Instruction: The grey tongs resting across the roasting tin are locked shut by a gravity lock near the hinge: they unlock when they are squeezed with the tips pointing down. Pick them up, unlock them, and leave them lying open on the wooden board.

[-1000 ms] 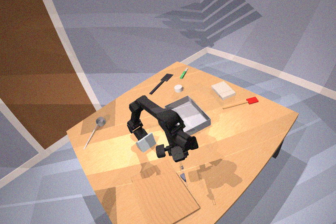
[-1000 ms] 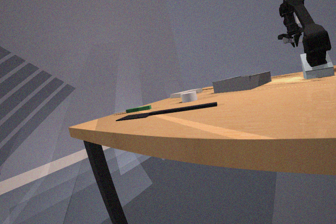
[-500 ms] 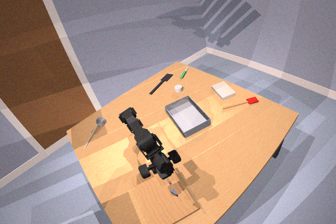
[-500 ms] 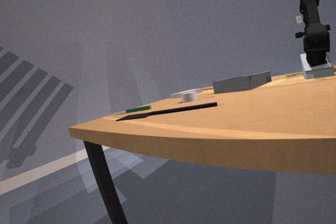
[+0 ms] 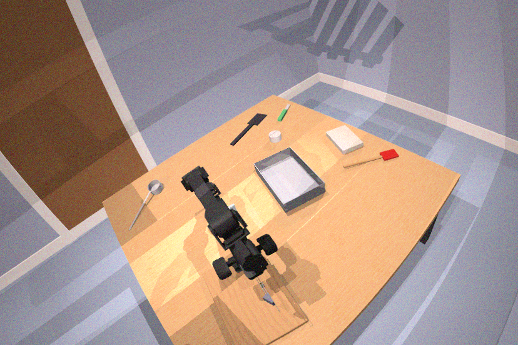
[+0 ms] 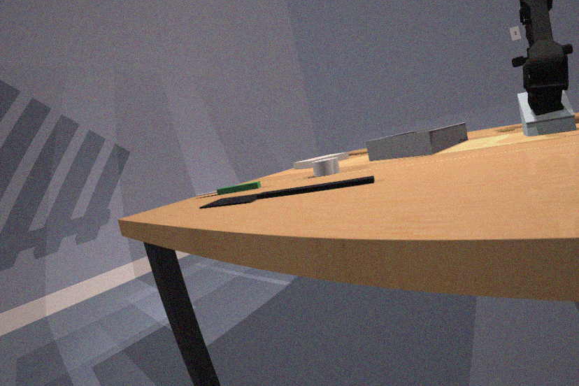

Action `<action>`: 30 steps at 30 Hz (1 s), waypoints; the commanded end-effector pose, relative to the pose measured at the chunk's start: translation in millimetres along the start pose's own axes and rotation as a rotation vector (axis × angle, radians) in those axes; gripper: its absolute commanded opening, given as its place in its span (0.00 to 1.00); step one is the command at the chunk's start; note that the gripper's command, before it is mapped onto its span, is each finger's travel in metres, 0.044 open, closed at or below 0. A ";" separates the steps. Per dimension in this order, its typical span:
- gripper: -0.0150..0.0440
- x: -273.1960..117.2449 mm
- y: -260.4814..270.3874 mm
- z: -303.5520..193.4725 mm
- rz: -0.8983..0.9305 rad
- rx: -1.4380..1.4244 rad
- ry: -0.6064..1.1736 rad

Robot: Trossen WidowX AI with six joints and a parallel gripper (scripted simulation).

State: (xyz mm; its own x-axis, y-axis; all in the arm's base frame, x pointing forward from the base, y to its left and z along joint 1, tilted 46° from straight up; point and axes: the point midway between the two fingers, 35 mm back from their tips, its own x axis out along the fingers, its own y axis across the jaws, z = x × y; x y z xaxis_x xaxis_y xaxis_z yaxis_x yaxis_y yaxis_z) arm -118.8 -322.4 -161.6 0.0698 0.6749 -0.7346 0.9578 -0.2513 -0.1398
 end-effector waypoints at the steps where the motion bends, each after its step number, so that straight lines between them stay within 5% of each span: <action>1: 0.00 -3.3 -0.8 3.9 0.000 -0.003 -0.053; 30: 0.00 1.8 2.9 26.0 0.019 -0.006 -0.444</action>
State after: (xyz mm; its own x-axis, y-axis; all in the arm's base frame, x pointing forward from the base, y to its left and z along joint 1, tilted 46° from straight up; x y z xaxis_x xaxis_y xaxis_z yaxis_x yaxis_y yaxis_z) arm -122.4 -334.0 -185.3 -0.0268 0.3584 -0.9332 0.9582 -0.2569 -0.1262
